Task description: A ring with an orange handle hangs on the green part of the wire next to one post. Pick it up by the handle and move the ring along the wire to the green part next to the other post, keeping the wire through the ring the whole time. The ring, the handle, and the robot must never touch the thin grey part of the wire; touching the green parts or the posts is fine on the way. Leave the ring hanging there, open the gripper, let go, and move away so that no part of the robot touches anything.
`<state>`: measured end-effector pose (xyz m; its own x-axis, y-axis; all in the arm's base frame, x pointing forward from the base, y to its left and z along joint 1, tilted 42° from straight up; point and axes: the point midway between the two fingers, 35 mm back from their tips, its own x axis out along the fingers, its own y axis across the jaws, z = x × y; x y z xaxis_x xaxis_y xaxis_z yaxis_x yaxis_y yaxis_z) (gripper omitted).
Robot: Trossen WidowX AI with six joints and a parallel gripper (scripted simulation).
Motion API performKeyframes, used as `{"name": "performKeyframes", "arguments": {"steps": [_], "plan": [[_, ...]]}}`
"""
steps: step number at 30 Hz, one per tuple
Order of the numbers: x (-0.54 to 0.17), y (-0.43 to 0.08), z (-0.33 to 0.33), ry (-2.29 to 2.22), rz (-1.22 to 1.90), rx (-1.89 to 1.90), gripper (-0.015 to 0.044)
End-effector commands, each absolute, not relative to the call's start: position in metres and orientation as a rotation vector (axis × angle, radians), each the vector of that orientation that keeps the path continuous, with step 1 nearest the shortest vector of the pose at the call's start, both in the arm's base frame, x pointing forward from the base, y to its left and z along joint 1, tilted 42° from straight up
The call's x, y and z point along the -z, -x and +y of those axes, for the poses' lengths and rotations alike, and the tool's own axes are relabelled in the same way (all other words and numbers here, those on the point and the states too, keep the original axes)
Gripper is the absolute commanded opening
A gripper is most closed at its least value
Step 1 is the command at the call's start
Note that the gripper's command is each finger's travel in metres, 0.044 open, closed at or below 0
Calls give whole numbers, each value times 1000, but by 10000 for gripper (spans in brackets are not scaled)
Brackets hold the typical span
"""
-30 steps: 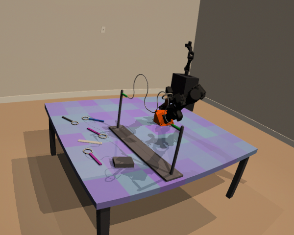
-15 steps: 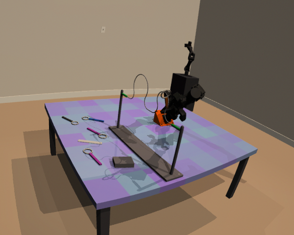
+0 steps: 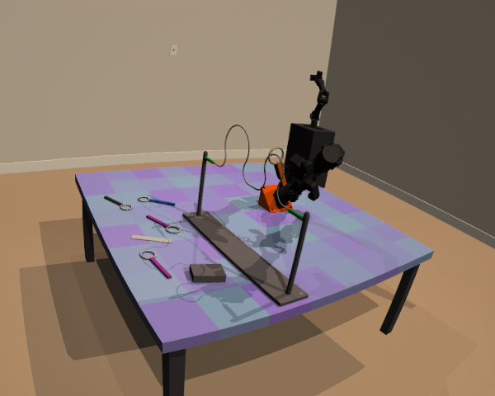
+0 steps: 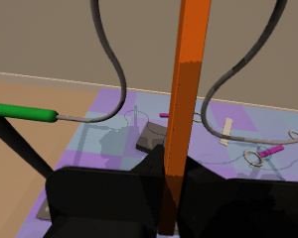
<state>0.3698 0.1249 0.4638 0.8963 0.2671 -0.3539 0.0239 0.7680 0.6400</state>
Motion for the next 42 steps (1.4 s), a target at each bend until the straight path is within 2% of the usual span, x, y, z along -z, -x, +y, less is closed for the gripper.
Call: {"name": "performKeyframes", "arguments": {"steps": [1,42], "plan": [[-468,-368,129,-773,438,-164,-150],[-521,-369,147,-1658,287,-420,-150]]}}
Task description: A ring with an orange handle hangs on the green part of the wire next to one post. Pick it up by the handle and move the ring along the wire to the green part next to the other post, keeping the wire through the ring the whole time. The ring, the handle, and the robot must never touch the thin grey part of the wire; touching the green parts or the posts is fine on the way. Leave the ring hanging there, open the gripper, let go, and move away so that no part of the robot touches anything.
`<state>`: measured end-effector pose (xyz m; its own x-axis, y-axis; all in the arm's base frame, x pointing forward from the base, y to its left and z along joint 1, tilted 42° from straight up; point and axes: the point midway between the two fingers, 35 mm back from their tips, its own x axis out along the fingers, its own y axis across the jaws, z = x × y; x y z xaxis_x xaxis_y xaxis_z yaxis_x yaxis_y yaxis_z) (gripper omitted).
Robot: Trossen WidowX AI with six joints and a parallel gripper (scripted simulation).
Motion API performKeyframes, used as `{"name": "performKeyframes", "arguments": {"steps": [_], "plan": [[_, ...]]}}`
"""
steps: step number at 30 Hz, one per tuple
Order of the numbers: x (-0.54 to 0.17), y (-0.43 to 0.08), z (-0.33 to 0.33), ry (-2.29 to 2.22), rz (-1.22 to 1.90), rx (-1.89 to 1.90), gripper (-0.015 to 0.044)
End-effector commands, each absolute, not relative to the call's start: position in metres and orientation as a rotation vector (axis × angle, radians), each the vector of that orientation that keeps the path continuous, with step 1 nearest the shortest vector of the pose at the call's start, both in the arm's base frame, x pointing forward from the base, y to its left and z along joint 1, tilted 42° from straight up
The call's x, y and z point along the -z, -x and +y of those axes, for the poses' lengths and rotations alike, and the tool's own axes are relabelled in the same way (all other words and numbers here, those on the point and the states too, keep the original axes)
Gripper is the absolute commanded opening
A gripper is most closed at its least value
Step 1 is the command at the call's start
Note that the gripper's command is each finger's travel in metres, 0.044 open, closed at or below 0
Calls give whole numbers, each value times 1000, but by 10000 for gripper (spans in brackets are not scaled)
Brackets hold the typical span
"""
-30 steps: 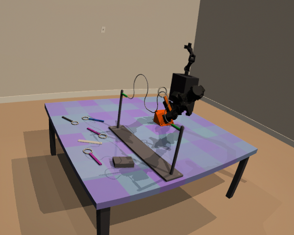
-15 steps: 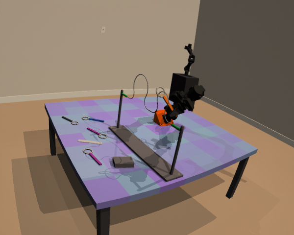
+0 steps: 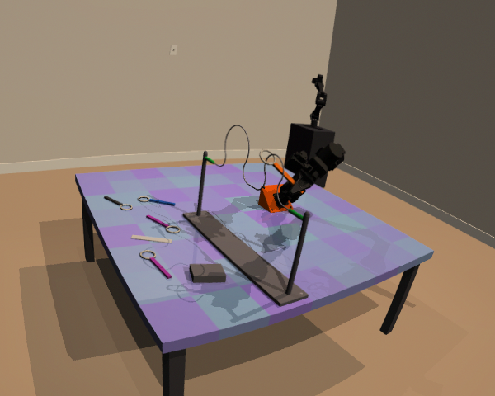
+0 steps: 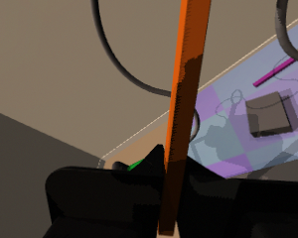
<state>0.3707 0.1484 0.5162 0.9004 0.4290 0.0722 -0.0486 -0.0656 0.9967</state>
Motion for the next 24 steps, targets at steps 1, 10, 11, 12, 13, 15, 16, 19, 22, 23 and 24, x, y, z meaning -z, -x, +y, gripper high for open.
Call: {"name": "performKeyframes", "arguments": {"steps": [1,10,11,12,13,15,16,19,22,23,24], "plan": [[-522,-369,147,-1680,282,-426,-150],[-535,-368,144,-1872,238,-482,-150],[-536,-368,144,-1893,233,-488,-150],[-537,-368,143,-1915,227,-494,-150],[-539,-368,143,-1936,222,-500,-150],[-541,-368,142,-1978,211,-512,-150],[-542,-368,141,-2000,206,-518,-150],[-546,-368,139,-2063,189,-537,-150],[-550,-368,137,-2126,172,-555,-150],[-551,-368,136,-2147,166,-561,-150],[-552,-367,135,-2168,161,-567,-150]]}}
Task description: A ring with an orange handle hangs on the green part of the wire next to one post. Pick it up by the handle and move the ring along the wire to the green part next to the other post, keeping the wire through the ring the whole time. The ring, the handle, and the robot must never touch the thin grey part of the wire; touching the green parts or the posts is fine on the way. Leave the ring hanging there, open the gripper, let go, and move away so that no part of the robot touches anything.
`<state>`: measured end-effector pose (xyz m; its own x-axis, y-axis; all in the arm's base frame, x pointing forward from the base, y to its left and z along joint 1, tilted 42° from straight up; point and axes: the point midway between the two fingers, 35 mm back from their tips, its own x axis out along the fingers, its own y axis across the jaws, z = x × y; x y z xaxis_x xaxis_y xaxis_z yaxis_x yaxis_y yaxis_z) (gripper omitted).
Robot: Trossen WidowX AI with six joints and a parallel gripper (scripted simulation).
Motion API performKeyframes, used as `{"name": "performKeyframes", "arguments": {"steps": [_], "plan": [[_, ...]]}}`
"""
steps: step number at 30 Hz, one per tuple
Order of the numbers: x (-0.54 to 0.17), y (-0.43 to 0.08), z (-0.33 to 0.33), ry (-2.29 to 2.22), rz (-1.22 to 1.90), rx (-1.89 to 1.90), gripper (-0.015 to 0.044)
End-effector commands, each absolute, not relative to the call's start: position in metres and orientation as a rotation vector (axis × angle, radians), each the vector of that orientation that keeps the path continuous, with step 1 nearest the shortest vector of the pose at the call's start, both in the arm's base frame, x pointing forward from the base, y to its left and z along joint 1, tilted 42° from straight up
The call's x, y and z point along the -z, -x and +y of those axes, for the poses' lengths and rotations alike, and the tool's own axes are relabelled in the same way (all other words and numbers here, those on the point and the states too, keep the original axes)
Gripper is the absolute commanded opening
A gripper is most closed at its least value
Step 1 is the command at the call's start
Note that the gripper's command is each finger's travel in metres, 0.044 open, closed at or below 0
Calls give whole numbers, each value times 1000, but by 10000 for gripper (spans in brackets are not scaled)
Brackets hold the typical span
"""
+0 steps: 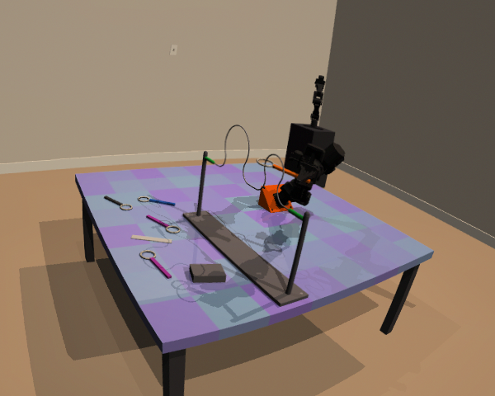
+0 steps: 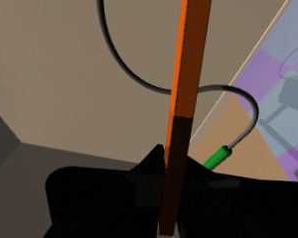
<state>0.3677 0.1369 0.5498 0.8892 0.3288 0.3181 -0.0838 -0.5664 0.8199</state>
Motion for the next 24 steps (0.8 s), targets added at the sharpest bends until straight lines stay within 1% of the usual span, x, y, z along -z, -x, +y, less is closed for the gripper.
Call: {"name": "performKeyframes", "arguments": {"steps": [1,24], "plan": [[-553,-367,134,-2188,155,-573,-150],[-567,-366,120,-2559,39,-683,-150]]}}
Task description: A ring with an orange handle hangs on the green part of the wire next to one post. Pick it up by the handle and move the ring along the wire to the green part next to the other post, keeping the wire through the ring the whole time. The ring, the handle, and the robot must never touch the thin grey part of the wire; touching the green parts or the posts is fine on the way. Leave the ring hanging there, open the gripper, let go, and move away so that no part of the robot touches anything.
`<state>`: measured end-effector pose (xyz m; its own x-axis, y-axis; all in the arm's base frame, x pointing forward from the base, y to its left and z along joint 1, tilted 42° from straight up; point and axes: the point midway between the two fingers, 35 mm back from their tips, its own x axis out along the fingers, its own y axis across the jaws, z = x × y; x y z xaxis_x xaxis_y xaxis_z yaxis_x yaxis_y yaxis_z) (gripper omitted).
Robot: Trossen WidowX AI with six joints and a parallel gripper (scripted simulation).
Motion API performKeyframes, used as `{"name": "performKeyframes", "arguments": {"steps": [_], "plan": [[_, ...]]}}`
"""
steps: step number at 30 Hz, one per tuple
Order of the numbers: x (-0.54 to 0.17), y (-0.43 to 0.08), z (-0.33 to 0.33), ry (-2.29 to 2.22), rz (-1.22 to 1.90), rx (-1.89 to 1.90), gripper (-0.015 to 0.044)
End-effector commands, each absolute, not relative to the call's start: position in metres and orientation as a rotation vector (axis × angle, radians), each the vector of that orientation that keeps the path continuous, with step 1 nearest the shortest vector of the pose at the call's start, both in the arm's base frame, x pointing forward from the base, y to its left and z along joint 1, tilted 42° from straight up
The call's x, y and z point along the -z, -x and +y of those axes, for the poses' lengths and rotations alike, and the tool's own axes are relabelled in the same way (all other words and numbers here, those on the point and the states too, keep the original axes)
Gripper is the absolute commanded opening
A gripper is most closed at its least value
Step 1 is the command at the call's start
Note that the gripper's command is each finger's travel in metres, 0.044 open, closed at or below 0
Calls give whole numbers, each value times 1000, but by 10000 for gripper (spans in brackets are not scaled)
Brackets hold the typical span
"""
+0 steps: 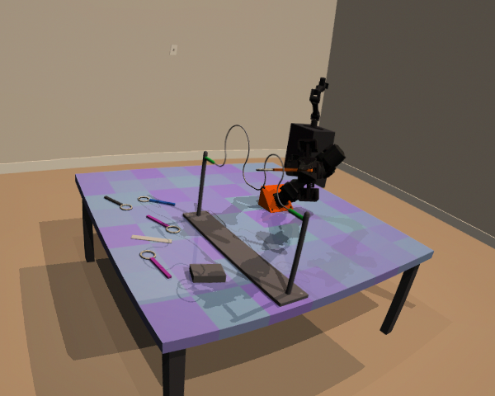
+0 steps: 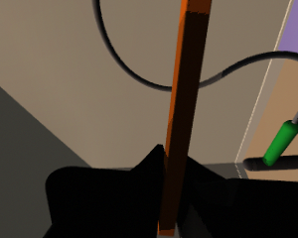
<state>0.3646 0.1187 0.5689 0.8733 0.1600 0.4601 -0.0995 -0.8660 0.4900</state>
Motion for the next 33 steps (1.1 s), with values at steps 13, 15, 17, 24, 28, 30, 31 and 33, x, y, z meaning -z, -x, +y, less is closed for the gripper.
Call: {"name": "performKeyframes", "arguments": {"steps": [13,15,17,24,28,30,31,33], "plan": [[-560,-367,136,-2517,54,-672,-150],[-558,-367,140,-2492,63,-665,-150],[-555,-368,145,-2461,74,-656,-150],[-544,-369,160,-2350,110,-623,-150],[-536,-370,168,-2275,133,-602,-150],[-531,-370,172,-2239,144,-591,-150],[-530,-370,174,-2225,148,-587,-150],[-525,-371,177,-2189,158,-576,-150]]}}
